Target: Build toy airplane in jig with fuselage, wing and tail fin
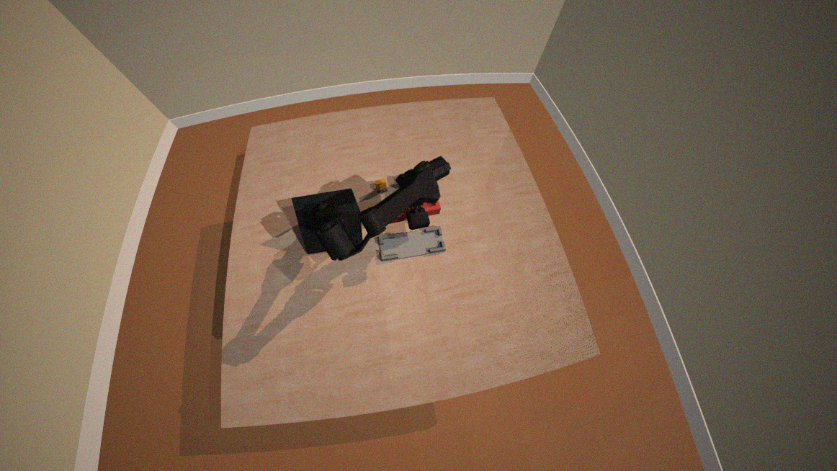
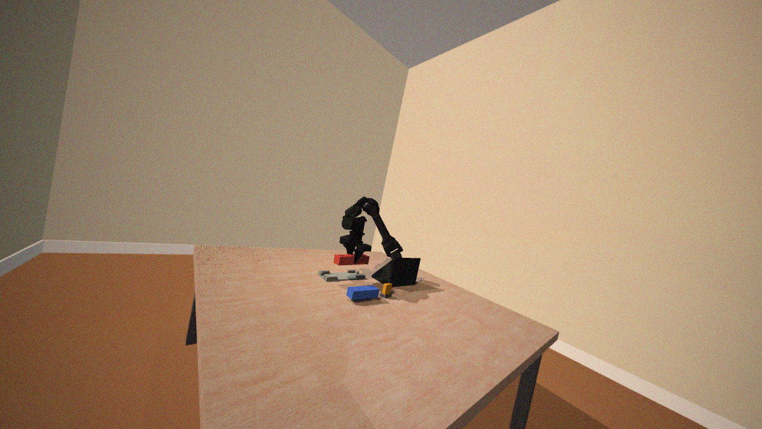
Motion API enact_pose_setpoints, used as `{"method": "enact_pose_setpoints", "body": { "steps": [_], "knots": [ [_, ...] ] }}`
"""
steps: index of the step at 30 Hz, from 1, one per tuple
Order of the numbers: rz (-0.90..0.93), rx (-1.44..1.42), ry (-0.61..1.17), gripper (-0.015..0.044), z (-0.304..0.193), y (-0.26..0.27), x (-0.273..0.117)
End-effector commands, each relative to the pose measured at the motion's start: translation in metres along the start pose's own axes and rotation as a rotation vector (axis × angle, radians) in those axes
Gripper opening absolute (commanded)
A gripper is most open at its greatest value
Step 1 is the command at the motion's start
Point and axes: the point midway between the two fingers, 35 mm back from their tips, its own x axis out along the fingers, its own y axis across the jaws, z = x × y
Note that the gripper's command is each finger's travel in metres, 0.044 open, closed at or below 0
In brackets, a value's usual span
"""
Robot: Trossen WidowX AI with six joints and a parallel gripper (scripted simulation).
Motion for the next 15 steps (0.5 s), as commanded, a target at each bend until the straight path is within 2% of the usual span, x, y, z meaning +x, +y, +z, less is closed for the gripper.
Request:
{"method": "enact_pose_setpoints", "body": {
  "steps": [1,15],
  "knots": [
    [-0.005,0.008,-0.009,0.0,-0.002,-0.014,0.003],
    [-0.019,0.031,-0.008,0.0,-0.015,-0.055,0.019]
  ]
}}
